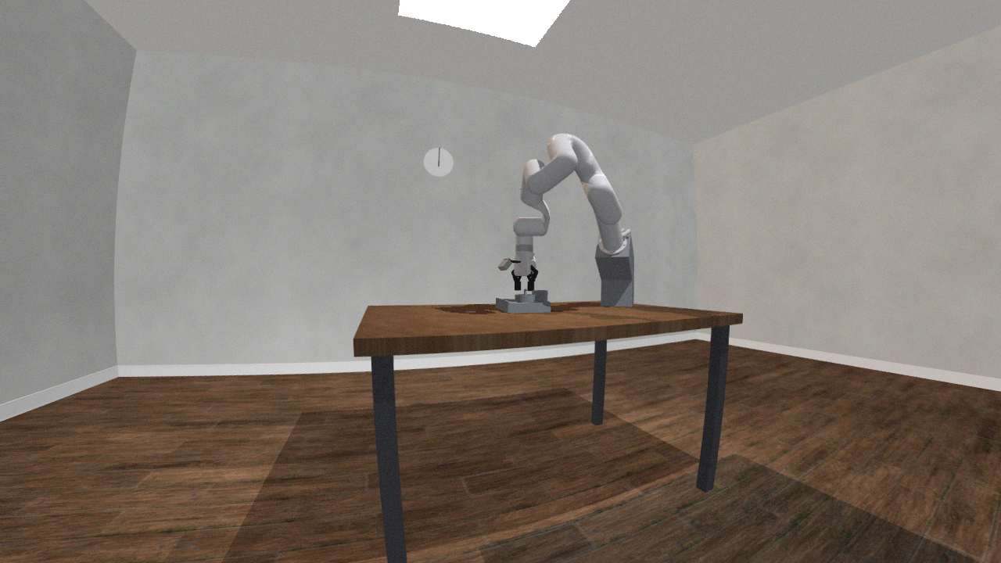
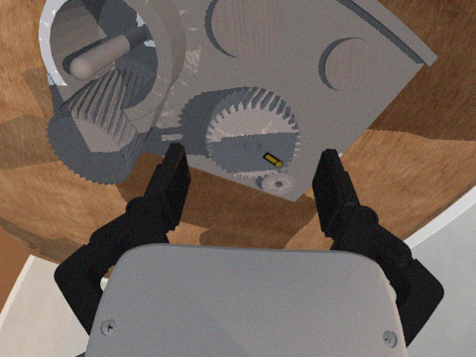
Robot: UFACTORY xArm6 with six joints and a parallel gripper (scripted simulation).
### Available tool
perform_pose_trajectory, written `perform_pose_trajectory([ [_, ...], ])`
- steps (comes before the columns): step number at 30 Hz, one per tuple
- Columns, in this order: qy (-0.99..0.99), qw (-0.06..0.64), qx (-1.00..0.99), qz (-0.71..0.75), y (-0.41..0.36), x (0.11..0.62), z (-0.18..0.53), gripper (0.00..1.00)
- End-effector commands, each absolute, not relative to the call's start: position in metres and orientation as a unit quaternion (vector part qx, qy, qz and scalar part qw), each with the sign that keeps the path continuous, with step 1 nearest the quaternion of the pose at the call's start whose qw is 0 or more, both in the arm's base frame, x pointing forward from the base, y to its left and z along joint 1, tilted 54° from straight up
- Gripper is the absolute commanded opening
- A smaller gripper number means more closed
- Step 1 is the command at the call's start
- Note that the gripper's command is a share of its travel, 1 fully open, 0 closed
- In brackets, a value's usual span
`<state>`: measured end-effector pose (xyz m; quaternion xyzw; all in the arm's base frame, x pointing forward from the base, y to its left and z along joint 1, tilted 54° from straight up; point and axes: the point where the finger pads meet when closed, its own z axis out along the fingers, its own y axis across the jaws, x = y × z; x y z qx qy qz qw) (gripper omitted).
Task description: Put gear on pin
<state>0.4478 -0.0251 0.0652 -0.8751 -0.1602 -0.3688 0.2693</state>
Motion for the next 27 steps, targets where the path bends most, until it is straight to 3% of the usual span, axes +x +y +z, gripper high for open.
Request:
perform_pose_trajectory([
  [1,-0.16,0.269,-0.875,-0.369,-0.0259,0.4481,0.0657,0.93],
  [27,-0.16,0.269,-0.875,-0.369,-0.0237,0.4501,0.0636,0.93],
])
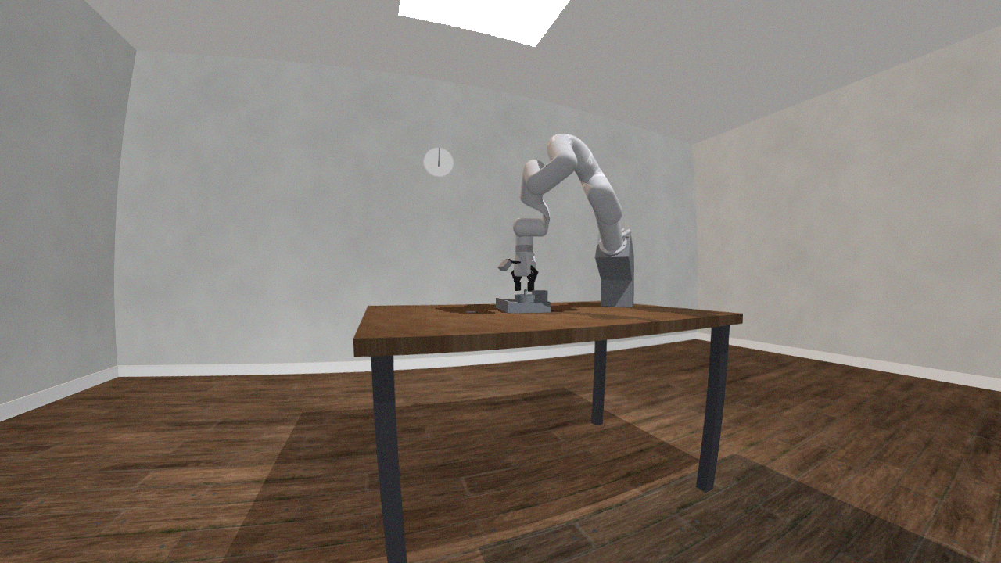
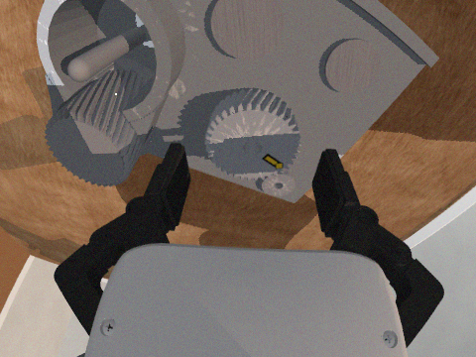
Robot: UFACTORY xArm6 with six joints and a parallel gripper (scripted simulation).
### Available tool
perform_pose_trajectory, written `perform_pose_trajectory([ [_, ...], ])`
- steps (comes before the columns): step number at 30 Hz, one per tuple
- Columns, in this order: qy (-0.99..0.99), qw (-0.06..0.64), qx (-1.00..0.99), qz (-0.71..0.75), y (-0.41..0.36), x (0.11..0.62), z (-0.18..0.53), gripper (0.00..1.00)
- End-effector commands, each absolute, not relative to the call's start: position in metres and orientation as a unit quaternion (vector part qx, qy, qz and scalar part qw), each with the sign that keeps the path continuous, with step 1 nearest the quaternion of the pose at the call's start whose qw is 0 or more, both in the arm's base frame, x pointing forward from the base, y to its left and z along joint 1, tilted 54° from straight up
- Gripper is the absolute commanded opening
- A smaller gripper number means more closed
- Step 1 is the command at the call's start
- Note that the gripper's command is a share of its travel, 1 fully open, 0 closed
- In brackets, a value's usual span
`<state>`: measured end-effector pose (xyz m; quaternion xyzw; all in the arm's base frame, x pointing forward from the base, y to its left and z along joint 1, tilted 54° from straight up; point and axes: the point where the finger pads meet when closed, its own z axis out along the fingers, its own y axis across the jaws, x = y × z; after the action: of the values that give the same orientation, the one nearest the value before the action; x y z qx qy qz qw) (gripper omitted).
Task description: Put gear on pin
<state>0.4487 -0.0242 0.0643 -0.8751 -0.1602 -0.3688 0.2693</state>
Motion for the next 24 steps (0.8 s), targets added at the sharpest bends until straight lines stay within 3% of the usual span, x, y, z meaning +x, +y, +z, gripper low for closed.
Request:
perform_pose_trajectory([
  [1,-0.16,0.269,-0.875,-0.369,-0.023,0.45,0.063,0.93],
  [24,-0.16,0.269,-0.875,-0.369,-0.012,0.461,0.052,0.93],
])
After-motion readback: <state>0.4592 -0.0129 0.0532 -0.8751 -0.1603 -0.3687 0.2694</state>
